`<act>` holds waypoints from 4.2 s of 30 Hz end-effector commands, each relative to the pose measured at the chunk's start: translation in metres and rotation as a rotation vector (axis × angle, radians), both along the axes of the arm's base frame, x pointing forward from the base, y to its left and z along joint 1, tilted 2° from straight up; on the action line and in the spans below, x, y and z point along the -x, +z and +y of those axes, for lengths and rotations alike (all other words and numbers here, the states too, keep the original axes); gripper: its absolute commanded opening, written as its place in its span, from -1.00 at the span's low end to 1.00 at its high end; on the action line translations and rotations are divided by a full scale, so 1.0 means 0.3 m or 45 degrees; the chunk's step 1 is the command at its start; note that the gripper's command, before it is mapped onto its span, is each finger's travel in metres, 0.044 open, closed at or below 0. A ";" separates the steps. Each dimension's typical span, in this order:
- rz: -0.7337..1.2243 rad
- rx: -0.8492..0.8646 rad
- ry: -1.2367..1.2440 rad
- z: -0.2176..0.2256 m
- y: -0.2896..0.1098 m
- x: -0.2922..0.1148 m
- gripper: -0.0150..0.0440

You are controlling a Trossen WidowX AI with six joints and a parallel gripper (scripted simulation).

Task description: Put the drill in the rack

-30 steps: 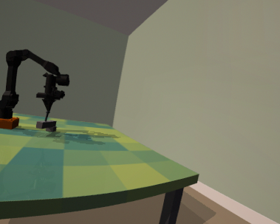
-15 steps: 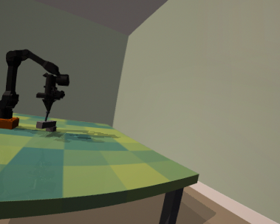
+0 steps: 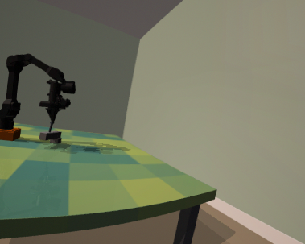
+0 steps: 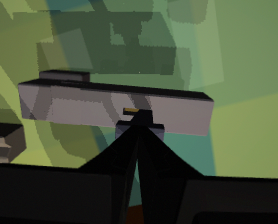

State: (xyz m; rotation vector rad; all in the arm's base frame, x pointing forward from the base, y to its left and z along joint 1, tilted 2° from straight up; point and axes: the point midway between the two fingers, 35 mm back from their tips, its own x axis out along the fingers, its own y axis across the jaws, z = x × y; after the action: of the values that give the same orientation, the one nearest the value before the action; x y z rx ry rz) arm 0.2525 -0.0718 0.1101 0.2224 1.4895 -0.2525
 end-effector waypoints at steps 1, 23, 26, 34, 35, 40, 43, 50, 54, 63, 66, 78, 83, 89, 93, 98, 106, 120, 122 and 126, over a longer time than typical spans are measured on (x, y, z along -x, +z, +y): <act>0.088 -0.015 -0.002 -0.002 -0.083 0.024 -0.49; 0.088 -0.015 -0.002 -0.003 -0.091 0.025 -0.49; 0.088 -0.015 -0.002 -0.003 -0.094 0.025 -0.49; 0.088 -0.015 -0.002 -0.004 -0.102 0.025 -0.49; 0.088 -0.015 -0.002 -0.004 -0.103 0.025 -0.49; 0.088 -0.015 -0.002 -0.004 -0.084 0.021 -0.31; 0.087 -0.015 -0.002 -0.006 -0.015 0.007 -0.05; 0.087 -0.015 -0.002 -0.001 0.169 -0.003 0.58; 0.081 -0.016 0.035 0.004 0.134 -0.010 0.93; 0.098 0.019 1.335 0.317 -0.095 -0.147 1.00; 0.099 0.027 1.626 0.396 -0.148 -0.153 1.00; 0.100 0.038 1.998 0.497 -0.216 -0.148 1.00; 0.100 0.038 1.998 0.497 -0.216 -0.148 1.00; 0.100 0.038 1.998 0.497 -0.216 -0.148 1.00; 0.100 0.038 1.998 0.496 -0.221 -0.148 1.00; 0.100 0.038 1.998 0.490 -0.245 -0.148 1.00; 0.100 0.039 1.998 0.479 -0.287 -0.146 1.00; 0.101 0.039 1.998 0.458 -0.360 -0.137 1.00; 0.101 0.039 1.998 0.455 -0.370 -0.135 1.00; 0.101 0.039 1.998 0.451 -0.383 -0.133 1.00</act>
State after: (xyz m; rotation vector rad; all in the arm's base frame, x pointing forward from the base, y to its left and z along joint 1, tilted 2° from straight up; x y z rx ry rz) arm 0.2972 0.0655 0.0028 -0.9841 1.3314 0.9667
